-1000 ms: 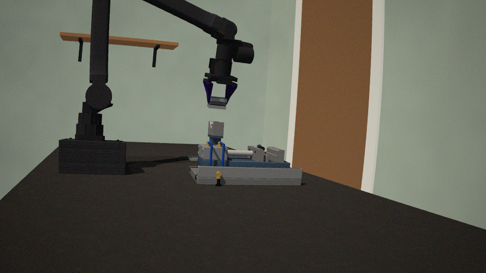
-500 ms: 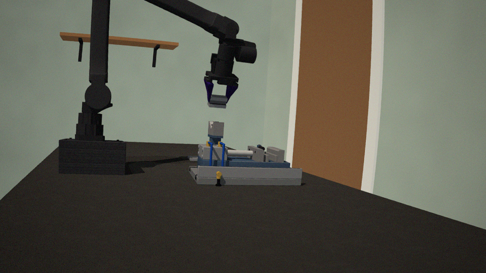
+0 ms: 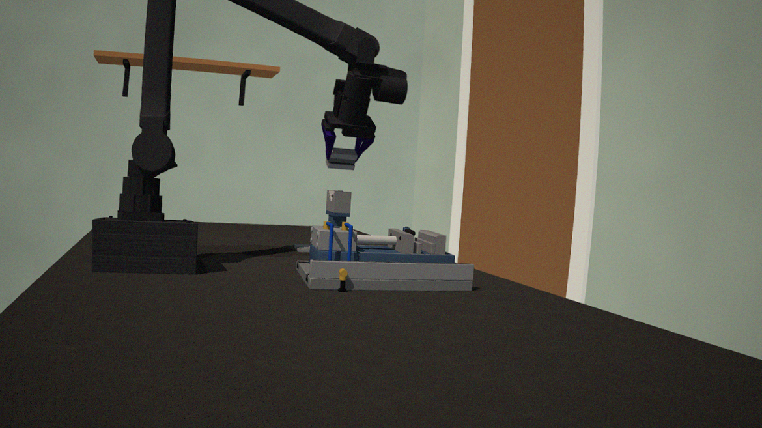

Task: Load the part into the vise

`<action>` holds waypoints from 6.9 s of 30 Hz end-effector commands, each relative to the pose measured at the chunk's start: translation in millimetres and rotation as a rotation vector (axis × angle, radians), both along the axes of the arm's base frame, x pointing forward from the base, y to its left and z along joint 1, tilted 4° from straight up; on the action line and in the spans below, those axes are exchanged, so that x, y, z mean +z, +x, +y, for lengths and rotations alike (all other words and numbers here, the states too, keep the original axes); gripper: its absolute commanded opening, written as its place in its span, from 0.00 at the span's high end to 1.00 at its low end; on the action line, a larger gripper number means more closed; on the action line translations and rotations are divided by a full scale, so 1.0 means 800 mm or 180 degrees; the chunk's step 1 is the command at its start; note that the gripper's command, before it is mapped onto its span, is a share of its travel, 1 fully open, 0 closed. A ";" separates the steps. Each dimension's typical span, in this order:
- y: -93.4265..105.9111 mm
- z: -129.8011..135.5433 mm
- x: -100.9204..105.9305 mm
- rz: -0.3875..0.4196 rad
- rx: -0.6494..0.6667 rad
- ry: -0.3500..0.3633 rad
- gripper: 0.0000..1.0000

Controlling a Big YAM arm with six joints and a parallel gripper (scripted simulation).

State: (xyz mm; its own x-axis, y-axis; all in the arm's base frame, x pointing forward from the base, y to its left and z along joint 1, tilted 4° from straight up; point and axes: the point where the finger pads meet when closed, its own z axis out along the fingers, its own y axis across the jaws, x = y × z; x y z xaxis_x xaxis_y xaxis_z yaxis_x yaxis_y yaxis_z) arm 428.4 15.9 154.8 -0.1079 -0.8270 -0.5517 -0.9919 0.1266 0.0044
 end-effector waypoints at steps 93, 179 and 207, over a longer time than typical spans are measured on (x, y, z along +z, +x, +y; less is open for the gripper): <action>0.010 -0.008 0.006 -0.0173 0.0010 0.0848 1.00; 0.012 0.007 -0.076 -0.0159 0.0040 0.0848 1.00; 0.008 0.009 -0.093 -0.0133 0.0041 0.0855 1.00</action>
